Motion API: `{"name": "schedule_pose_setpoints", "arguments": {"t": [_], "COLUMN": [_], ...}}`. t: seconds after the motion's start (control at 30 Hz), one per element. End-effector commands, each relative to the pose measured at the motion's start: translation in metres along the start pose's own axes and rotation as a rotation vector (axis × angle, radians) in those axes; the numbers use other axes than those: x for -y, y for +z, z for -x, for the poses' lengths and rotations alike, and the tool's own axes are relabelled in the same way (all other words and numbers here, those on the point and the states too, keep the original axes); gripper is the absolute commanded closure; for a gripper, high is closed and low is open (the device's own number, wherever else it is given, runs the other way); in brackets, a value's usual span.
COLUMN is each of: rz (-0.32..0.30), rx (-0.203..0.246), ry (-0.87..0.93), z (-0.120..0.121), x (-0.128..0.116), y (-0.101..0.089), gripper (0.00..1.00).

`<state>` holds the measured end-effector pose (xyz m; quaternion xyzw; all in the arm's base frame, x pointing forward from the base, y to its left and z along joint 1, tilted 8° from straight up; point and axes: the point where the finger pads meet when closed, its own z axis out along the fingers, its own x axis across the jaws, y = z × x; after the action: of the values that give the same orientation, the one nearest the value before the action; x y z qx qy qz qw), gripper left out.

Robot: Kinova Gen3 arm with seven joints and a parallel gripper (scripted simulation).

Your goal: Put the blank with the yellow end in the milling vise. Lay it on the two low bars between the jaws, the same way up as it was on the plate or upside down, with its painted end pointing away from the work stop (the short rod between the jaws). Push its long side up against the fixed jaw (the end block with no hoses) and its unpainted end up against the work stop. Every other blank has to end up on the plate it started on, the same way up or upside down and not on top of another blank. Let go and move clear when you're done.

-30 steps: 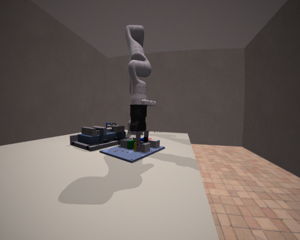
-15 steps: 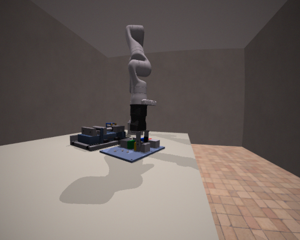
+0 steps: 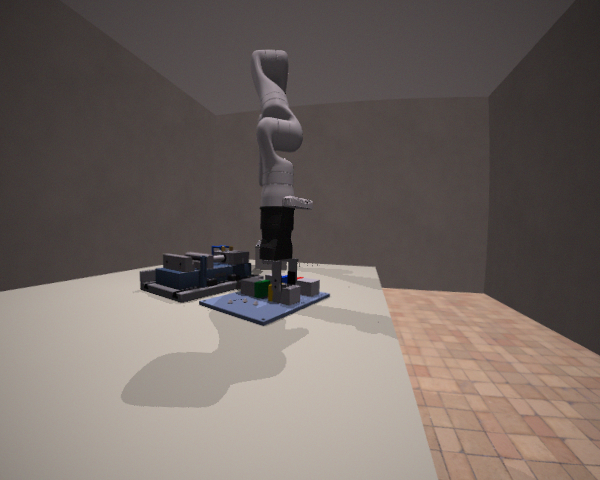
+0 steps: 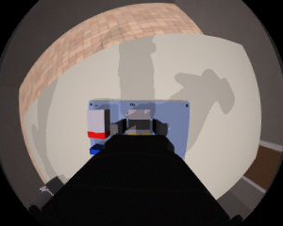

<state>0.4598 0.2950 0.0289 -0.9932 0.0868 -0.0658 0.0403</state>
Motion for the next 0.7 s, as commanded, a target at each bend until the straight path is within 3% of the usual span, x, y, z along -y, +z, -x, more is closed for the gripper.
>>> {"name": "schedule_pose_setpoints", "arguments": {"t": [0.0,0.67], "rz": [0.004,0.001], "rx": [0.003,-0.003], "ry": [0.007,0.0], "z": [0.0015,-0.0005], "x": [-0.0018,-0.0006], "y": [-0.0037,-0.0062], "gripper": [0.0,0.0]}}
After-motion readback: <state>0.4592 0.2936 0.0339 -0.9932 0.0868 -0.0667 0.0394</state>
